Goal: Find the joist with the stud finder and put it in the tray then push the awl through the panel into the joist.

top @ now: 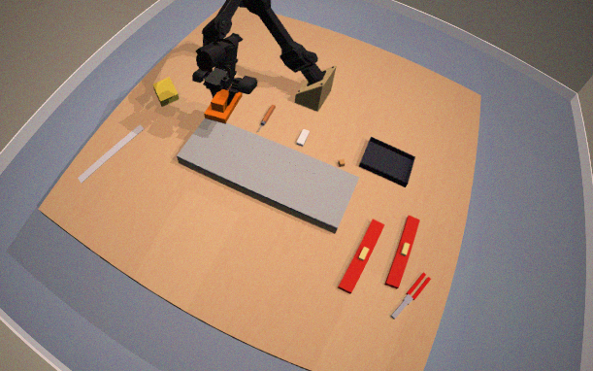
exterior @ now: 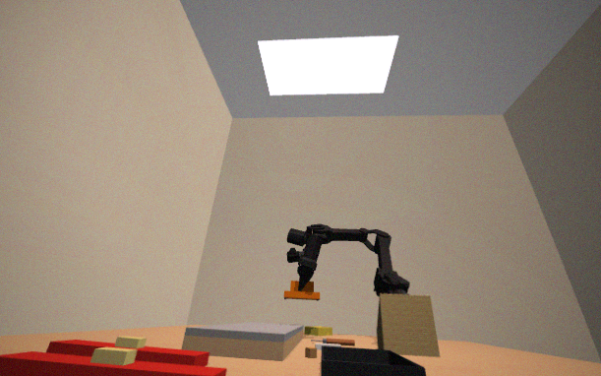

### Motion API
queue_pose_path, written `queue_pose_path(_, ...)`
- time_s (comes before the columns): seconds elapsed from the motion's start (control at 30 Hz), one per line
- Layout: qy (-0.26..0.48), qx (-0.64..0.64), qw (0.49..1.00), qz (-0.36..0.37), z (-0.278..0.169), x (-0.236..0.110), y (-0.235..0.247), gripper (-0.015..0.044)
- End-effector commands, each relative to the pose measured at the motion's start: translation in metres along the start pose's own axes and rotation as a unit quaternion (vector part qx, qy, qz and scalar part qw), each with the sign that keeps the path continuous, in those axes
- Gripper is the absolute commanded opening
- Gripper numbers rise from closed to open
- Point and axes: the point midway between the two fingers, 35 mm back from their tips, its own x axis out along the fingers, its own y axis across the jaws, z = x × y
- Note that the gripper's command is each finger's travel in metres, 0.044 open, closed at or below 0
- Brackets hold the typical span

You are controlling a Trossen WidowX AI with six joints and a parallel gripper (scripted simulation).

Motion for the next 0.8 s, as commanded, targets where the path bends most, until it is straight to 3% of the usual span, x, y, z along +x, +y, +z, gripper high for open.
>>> queue_pose_path(0.0, -0.006, 0.02, 1.0, -0.006, 0.021, 0.003, -0.009, 0.0)
queue_pose_path(0.37, -0.006, 0.05, 0.999, -0.016, 0.067, 0.021, -0.021, 0.0)
queue_pose_path(0.77, -0.006, 0.051, 0.999, -0.016, 0.066, 0.031, -0.021, 0.0)
